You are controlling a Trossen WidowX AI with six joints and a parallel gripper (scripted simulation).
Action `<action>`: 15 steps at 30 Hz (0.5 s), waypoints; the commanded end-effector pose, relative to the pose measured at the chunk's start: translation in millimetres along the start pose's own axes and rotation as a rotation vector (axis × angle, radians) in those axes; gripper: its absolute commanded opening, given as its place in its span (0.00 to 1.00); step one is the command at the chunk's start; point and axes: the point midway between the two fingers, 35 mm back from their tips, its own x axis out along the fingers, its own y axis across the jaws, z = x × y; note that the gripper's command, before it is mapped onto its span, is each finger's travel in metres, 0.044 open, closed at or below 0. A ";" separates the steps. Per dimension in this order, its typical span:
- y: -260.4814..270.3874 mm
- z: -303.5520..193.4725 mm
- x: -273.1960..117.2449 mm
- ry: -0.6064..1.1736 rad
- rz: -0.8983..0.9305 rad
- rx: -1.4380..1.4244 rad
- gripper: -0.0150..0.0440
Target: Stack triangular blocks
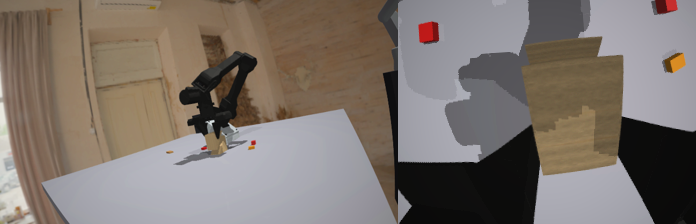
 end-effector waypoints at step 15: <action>-0.4 0.1 0.4 0.004 -0.006 0.005 0.25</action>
